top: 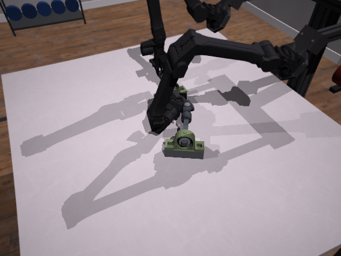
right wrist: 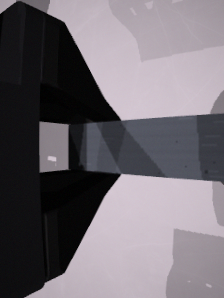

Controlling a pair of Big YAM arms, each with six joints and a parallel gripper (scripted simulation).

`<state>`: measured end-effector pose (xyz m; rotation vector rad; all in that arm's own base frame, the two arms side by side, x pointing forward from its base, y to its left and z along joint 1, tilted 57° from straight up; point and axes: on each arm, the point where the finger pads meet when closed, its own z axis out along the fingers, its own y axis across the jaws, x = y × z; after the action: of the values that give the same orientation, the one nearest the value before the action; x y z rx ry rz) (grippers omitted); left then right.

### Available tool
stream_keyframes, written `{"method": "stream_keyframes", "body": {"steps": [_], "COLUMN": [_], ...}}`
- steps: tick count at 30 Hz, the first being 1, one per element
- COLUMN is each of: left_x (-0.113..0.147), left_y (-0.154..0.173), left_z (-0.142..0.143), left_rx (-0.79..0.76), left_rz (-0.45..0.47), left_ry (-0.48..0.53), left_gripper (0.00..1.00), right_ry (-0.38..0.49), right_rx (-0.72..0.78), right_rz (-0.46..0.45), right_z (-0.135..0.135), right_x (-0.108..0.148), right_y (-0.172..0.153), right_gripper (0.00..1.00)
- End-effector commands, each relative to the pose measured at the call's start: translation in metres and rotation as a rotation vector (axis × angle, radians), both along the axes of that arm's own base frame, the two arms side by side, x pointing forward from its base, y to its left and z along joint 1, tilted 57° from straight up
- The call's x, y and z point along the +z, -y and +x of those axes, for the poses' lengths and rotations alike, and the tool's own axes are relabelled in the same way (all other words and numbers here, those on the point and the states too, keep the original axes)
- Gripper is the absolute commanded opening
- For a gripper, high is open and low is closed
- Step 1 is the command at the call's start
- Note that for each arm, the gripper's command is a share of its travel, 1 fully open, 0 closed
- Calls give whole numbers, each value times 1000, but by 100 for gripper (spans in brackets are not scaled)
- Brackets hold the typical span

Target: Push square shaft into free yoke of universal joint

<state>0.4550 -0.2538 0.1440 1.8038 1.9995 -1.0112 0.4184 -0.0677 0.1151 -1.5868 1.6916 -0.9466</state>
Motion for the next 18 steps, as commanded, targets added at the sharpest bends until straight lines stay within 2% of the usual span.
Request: {"method": "stream_keyframes", "body": {"steps": [1, 18], "left_x": [5, 5], "left_y": [0, 0], "left_z": [1, 1], "left_rx": [-5, -5], "left_rz": [-4, -4], "left_ry": [16, 16], "left_gripper": [47, 47], "right_ry": [15, 17], "right_rx": [35, 36], "right_rz": [27, 28], "right_z": [3, 5], "right_x": [2, 3], "right_y": [-23, -37], "right_gripper": [19, 19]}}
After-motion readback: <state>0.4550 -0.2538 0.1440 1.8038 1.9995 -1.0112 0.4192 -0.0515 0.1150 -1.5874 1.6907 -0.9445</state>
